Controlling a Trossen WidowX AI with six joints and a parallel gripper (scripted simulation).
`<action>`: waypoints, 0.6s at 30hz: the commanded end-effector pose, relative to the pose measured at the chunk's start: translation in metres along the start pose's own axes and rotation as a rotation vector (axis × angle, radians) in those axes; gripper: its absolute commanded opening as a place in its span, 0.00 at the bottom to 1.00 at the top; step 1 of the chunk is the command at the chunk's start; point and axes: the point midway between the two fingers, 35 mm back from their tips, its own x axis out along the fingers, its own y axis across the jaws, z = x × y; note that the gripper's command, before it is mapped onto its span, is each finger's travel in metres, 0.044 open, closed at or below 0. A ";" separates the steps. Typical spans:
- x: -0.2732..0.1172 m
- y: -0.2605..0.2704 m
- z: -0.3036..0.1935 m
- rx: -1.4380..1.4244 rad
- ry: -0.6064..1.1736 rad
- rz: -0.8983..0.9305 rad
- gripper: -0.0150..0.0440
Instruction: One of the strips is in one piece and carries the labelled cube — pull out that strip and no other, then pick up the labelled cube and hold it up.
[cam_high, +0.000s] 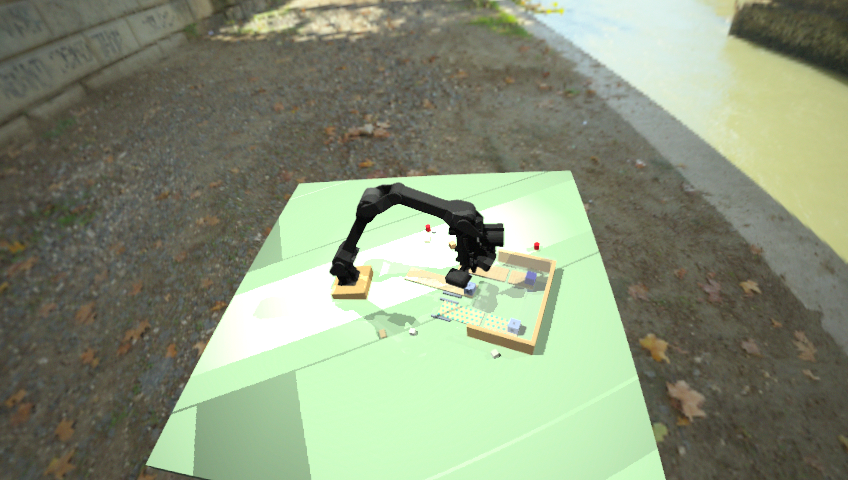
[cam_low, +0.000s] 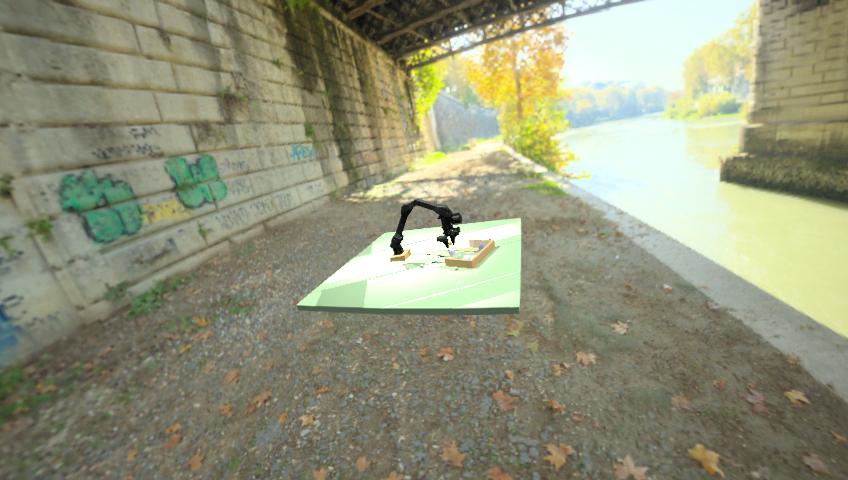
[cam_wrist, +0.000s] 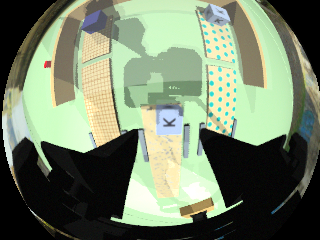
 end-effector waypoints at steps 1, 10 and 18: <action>0.010 -0.001 0.000 -0.006 0.007 -0.007 0.68; 0.025 -0.001 0.000 -0.006 0.007 -0.007 0.68; 0.038 -0.001 0.000 -0.006 0.007 -0.007 0.68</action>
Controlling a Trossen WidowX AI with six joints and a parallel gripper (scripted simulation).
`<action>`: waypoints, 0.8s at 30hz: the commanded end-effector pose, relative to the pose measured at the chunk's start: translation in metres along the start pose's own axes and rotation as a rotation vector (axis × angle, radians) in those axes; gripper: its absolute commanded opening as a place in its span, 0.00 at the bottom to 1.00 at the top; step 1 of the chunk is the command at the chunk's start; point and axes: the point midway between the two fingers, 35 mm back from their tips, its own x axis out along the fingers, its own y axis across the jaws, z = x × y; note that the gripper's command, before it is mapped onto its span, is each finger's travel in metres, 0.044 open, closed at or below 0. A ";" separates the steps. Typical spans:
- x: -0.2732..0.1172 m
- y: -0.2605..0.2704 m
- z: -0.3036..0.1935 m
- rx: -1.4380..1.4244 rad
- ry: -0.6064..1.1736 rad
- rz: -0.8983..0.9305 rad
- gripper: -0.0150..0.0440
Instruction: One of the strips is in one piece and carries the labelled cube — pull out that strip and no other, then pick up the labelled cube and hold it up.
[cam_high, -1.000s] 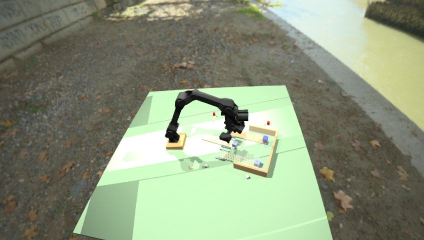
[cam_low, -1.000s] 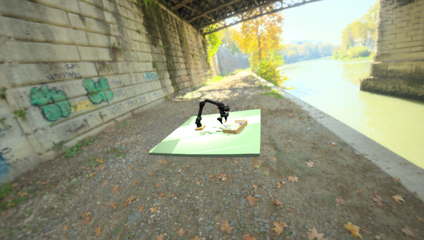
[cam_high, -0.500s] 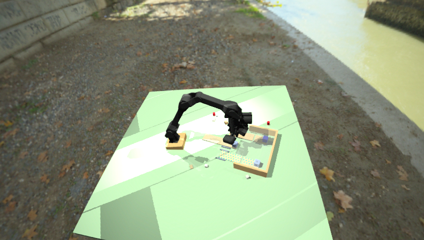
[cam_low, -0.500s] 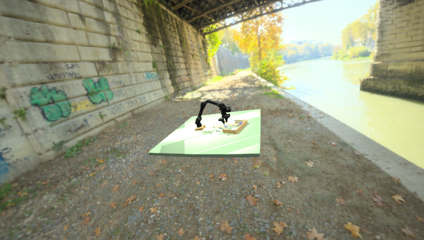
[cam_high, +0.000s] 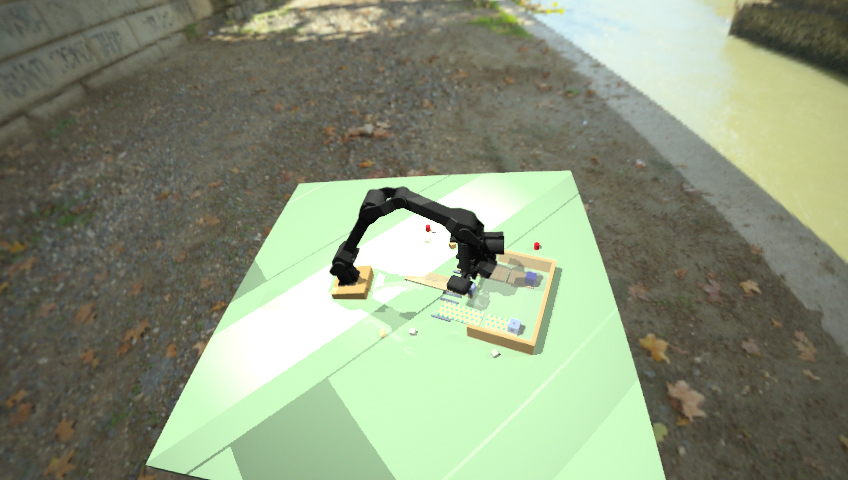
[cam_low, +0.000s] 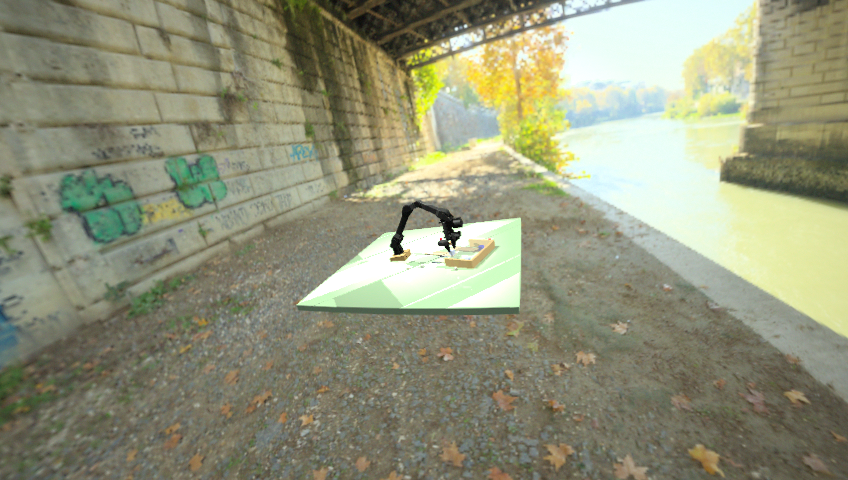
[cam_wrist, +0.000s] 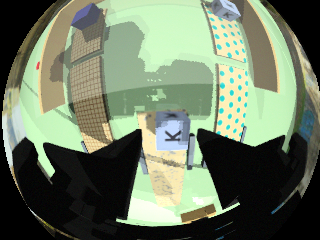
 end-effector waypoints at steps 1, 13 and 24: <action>0.010 -0.001 -0.001 -0.006 0.008 -0.008 0.68; 0.022 -0.002 -0.002 -0.006 0.008 -0.008 0.68; 0.020 -0.001 -0.002 0.000 0.007 -0.002 0.48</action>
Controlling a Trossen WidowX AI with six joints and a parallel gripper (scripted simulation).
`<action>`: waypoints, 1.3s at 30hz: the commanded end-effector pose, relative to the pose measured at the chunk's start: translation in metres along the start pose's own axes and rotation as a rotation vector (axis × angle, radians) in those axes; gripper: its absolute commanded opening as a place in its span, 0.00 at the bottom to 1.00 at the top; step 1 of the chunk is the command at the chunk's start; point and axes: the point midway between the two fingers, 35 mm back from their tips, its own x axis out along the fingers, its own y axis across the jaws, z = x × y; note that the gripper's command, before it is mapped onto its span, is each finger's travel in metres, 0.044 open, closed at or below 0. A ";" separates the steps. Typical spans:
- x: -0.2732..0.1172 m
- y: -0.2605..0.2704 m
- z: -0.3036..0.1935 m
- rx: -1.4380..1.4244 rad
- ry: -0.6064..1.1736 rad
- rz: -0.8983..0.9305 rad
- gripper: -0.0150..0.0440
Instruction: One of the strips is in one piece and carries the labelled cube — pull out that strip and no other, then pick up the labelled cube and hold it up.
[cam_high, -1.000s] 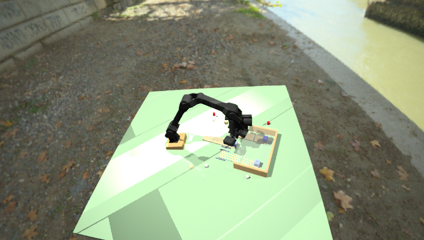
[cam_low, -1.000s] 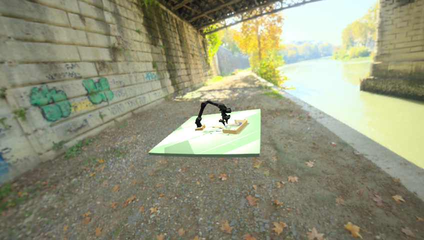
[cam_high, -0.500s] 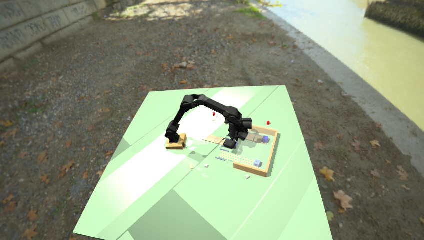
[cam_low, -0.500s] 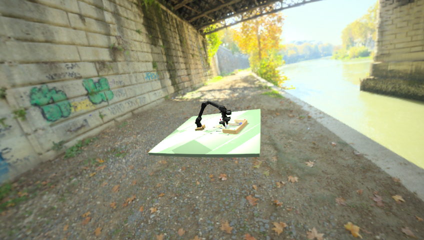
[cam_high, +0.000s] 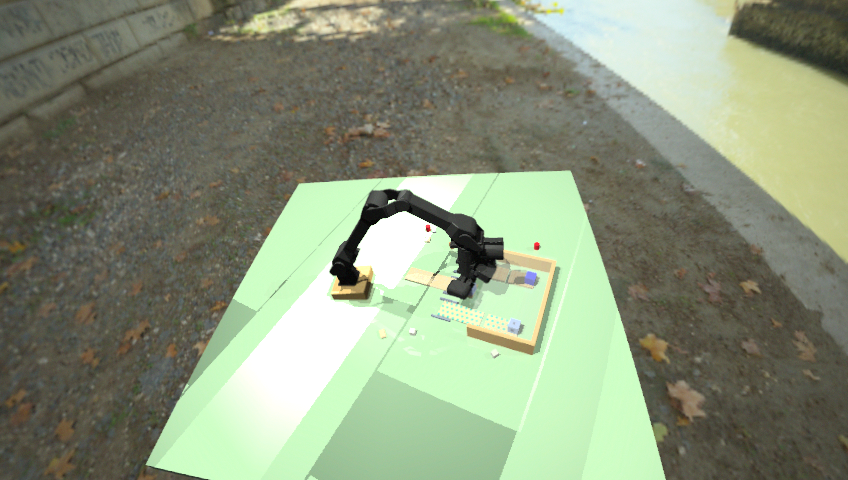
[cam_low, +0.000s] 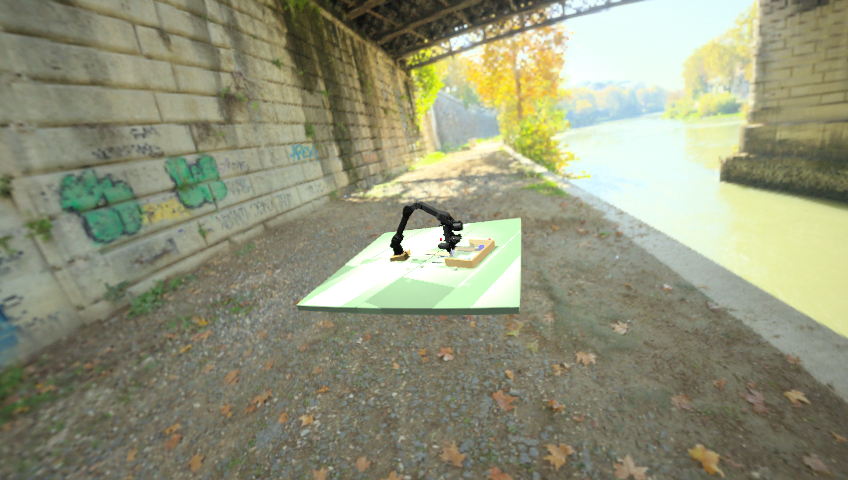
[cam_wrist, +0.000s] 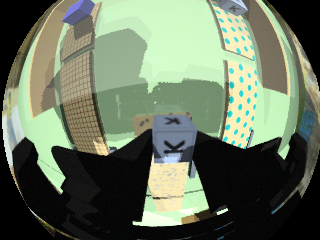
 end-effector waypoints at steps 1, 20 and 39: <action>0.000 0.000 0.000 0.000 -0.001 0.000 0.47; -0.037 -0.017 -0.047 -0.005 0.004 -0.006 0.25; -0.042 -0.035 -0.097 -0.006 0.009 -0.008 0.25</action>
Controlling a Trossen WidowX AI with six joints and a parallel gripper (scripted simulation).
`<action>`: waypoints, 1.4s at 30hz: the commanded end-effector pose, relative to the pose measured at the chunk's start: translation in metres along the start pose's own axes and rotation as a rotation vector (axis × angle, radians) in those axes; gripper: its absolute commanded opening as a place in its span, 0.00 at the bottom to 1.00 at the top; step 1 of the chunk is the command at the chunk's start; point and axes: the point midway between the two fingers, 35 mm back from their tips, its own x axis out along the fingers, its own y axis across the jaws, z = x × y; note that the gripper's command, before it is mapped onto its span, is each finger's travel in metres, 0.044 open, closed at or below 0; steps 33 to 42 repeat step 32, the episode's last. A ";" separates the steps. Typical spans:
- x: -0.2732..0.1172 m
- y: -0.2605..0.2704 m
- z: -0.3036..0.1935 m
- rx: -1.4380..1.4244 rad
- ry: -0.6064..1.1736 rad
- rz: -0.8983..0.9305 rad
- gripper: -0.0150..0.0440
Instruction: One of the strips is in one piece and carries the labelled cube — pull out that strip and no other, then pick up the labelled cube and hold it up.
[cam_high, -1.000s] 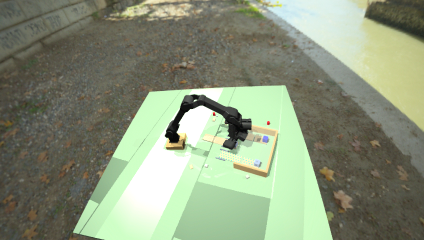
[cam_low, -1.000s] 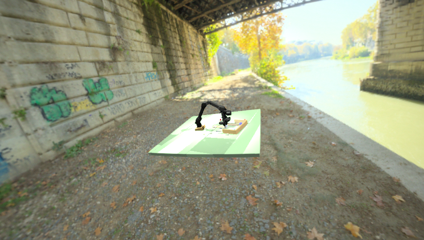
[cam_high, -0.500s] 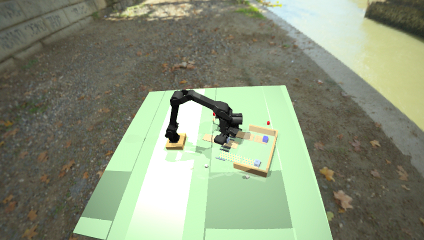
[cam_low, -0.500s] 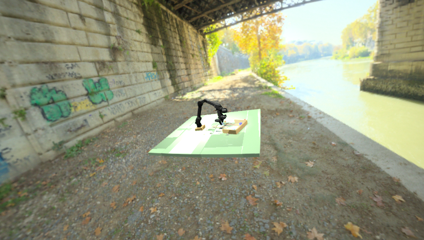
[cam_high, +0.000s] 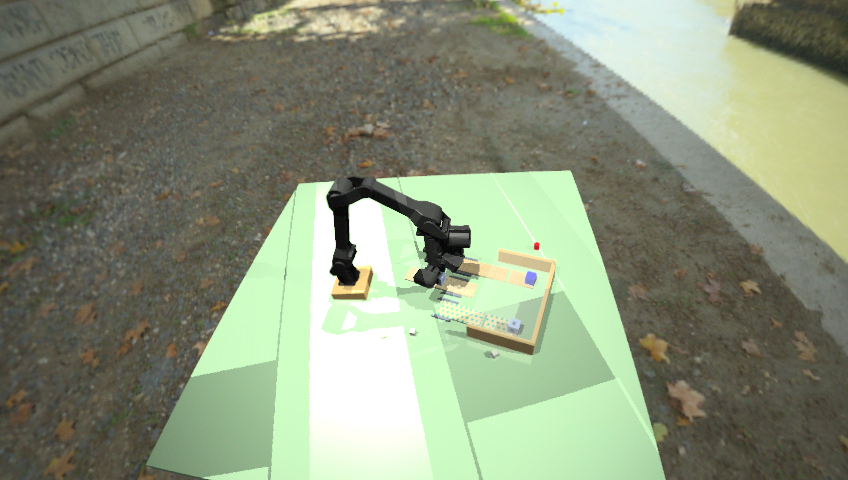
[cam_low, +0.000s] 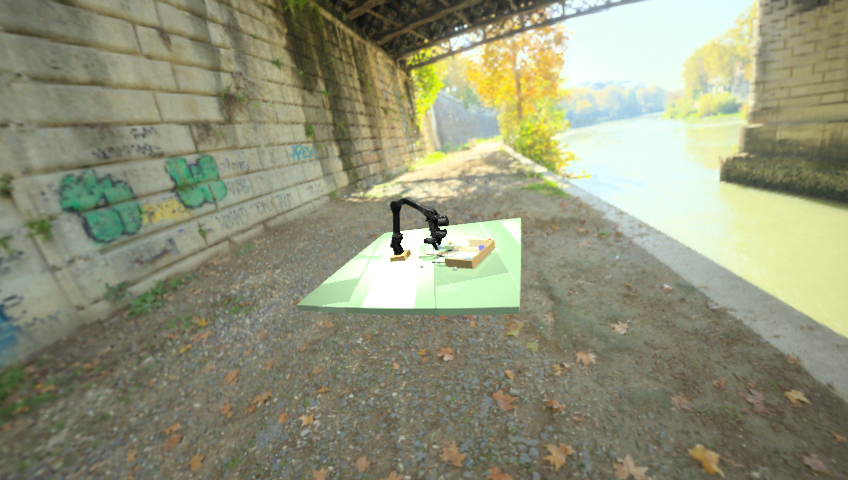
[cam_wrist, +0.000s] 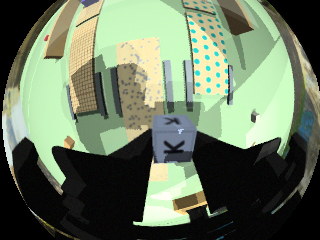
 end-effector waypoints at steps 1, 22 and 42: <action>-0.001 -0.004 -0.010 -0.002 -0.010 -0.001 0.25; -0.038 -0.004 -0.010 -0.002 -0.010 -0.001 0.25; -0.038 -0.004 -0.010 -0.002 -0.010 -0.001 0.25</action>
